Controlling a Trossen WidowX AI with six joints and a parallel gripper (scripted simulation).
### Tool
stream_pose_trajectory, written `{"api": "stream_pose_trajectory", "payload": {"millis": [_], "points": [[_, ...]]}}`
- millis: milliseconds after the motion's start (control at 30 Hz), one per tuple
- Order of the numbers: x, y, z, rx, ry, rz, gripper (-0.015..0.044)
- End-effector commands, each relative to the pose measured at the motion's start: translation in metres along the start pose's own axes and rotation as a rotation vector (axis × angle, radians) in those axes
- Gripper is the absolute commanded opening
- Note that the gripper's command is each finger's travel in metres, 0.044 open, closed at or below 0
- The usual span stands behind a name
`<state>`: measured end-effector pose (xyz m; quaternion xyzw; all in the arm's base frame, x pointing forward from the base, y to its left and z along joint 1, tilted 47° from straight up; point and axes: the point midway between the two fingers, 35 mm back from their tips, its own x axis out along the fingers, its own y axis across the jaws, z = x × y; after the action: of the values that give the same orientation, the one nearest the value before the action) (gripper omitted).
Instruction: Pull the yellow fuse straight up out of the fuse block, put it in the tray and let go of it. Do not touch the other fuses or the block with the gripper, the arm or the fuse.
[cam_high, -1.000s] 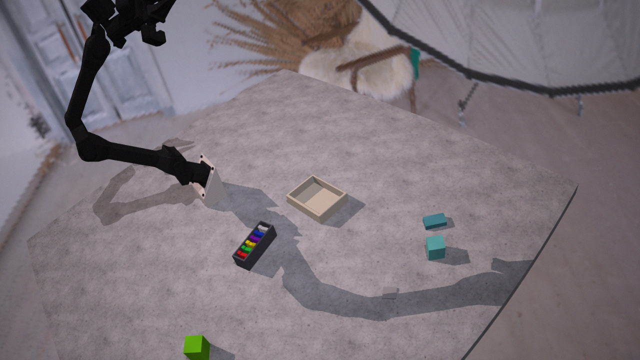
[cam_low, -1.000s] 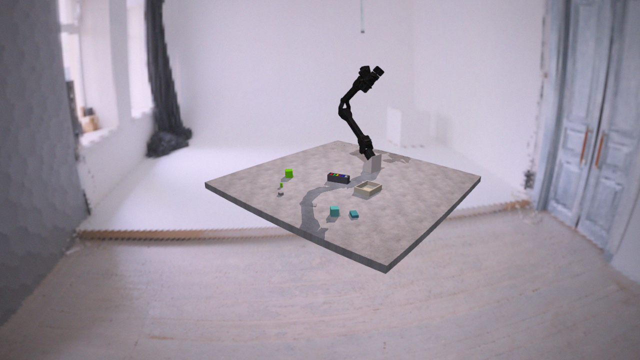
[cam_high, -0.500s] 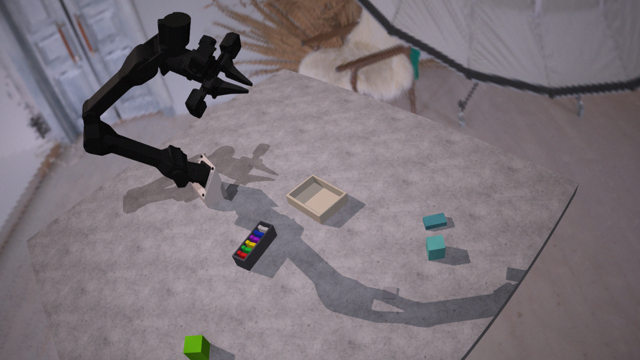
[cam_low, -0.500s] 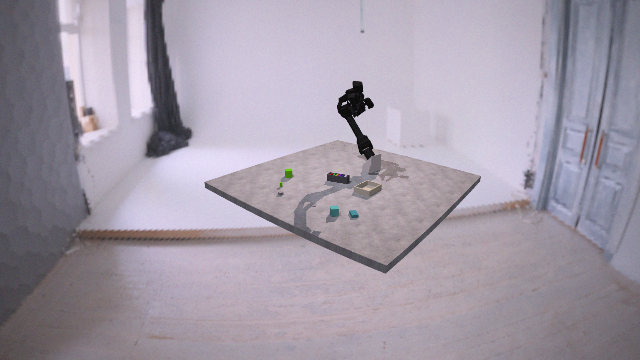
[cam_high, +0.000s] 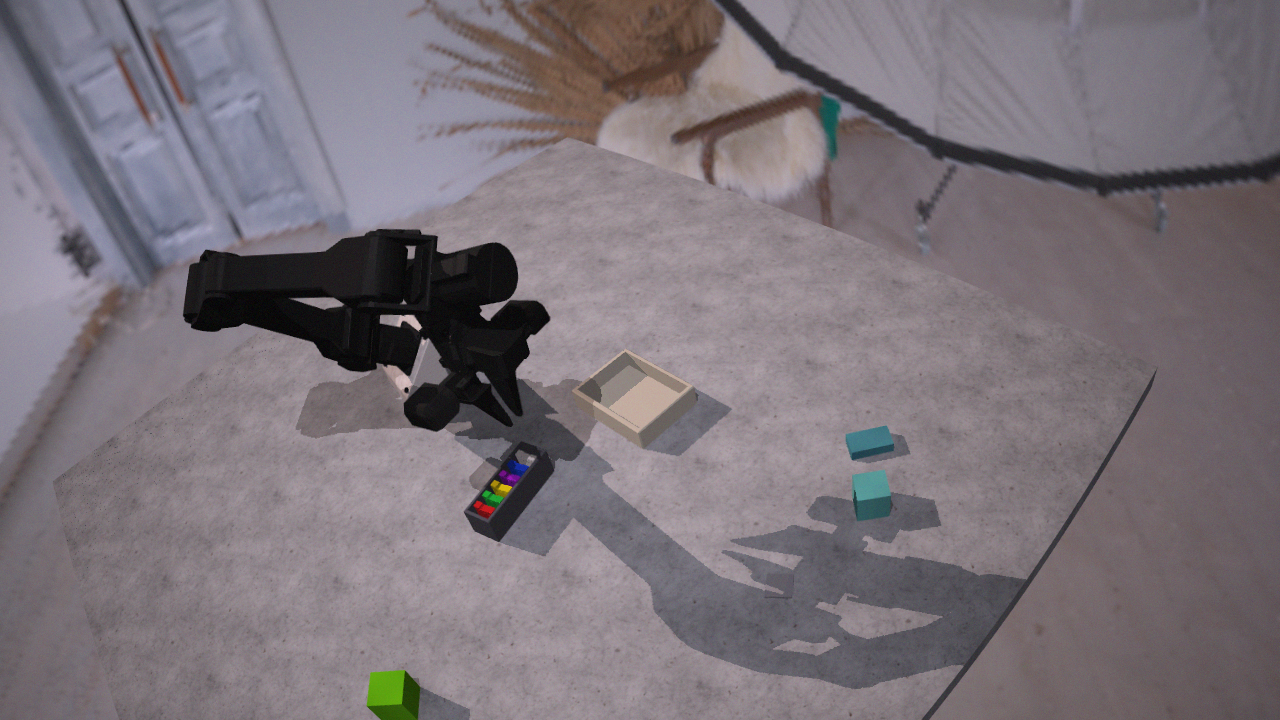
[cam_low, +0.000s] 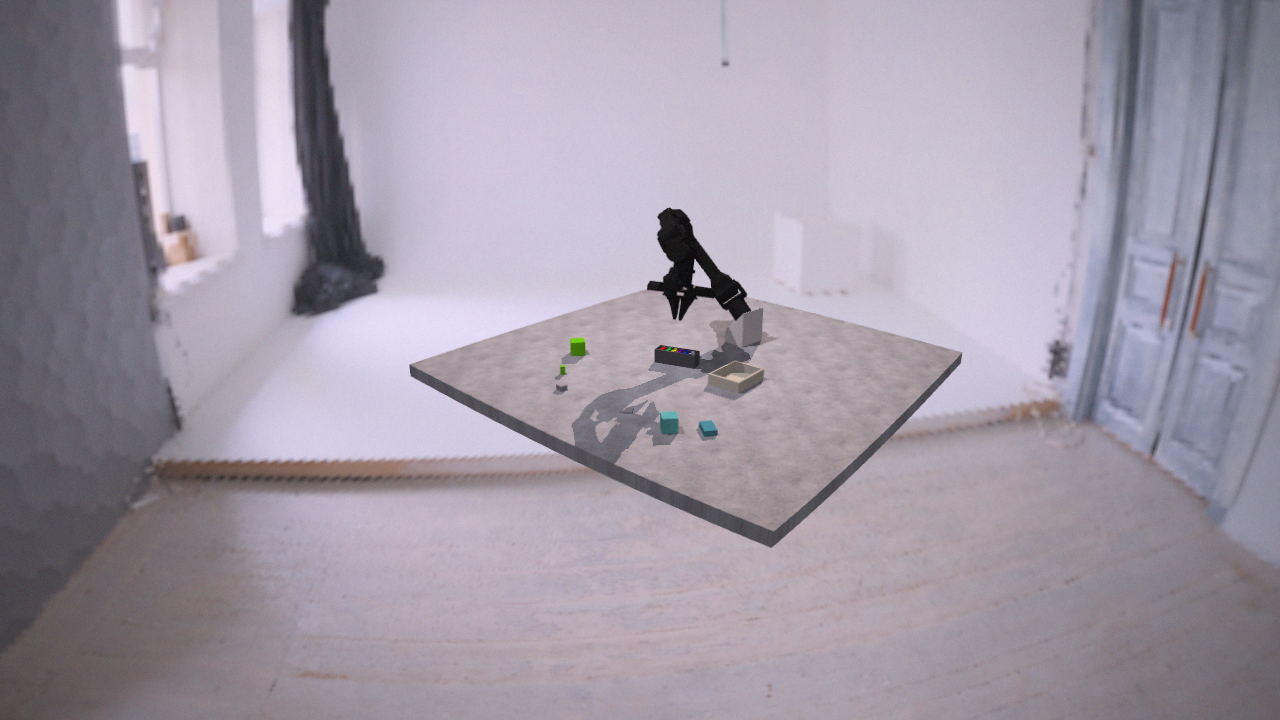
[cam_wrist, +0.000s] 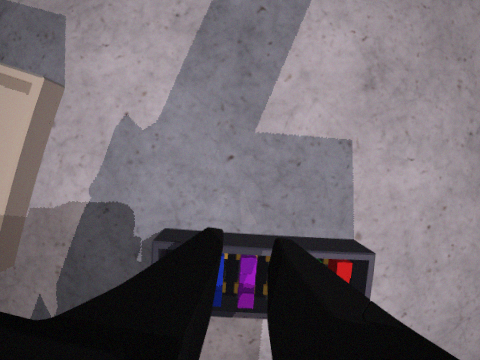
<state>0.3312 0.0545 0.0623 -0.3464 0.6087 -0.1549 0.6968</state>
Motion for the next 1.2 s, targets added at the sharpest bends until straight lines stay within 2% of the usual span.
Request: {"api": "stream_pose_trajectory", "payload": {"millis": [0, 100, 1167], "points": [[0.042, -0.025, -0.031, -0.067, 0.195, -0.023, 0.0065], [0.059, -0.036, -0.047, -0.097, 0.286, -0.020, 0.0065], [0.083, -0.033, -0.057, -0.097, 0.286, -0.021, 0.0065]]}}
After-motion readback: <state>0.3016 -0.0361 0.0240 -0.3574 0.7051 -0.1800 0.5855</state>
